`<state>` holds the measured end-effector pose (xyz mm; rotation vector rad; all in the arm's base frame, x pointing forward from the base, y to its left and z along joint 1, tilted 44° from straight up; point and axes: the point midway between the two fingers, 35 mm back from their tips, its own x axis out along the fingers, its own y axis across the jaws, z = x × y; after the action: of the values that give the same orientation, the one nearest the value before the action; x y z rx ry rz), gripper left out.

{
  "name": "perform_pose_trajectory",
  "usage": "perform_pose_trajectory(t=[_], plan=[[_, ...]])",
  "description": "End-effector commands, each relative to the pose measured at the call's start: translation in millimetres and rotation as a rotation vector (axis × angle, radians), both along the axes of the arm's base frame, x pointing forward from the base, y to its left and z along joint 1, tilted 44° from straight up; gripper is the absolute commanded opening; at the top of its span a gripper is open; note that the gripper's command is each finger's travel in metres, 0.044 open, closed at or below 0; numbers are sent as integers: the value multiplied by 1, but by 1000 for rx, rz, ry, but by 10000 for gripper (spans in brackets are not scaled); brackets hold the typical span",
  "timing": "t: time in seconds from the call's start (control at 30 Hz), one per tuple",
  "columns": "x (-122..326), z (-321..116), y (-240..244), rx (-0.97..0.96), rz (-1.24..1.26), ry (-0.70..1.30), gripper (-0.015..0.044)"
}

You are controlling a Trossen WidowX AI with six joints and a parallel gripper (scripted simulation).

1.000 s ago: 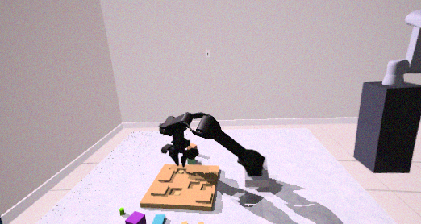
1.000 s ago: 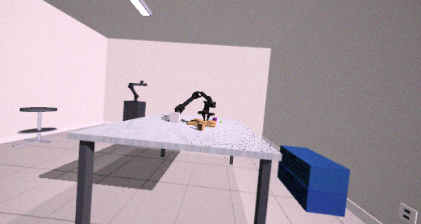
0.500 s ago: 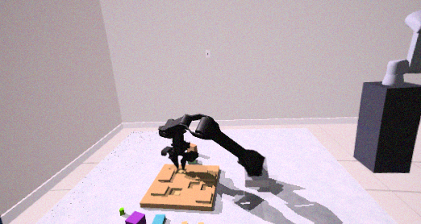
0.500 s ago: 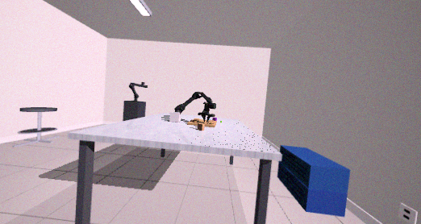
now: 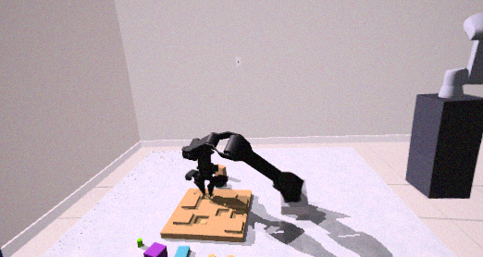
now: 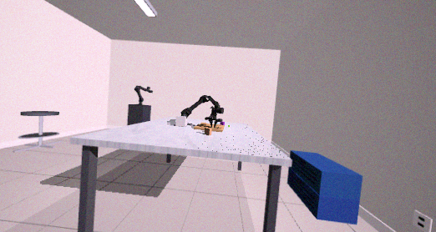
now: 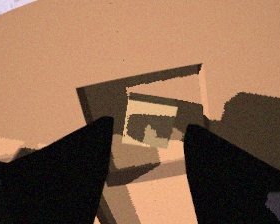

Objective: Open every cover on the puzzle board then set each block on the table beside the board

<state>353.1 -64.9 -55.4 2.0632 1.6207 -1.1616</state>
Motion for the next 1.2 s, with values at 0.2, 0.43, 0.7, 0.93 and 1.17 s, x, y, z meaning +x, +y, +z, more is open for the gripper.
perform_pose_trajectory(t=[0.2,0.43,0.7,0.93,1.17], plan=[[1,-6,7,6,-3,1,144],[1,-8,9,6,-3,1,144],[1,-7,7,-1,0,-2,110],[1,-7,7,-1,0,-2,80],[1,-3,3,0,-1,-2,80]])
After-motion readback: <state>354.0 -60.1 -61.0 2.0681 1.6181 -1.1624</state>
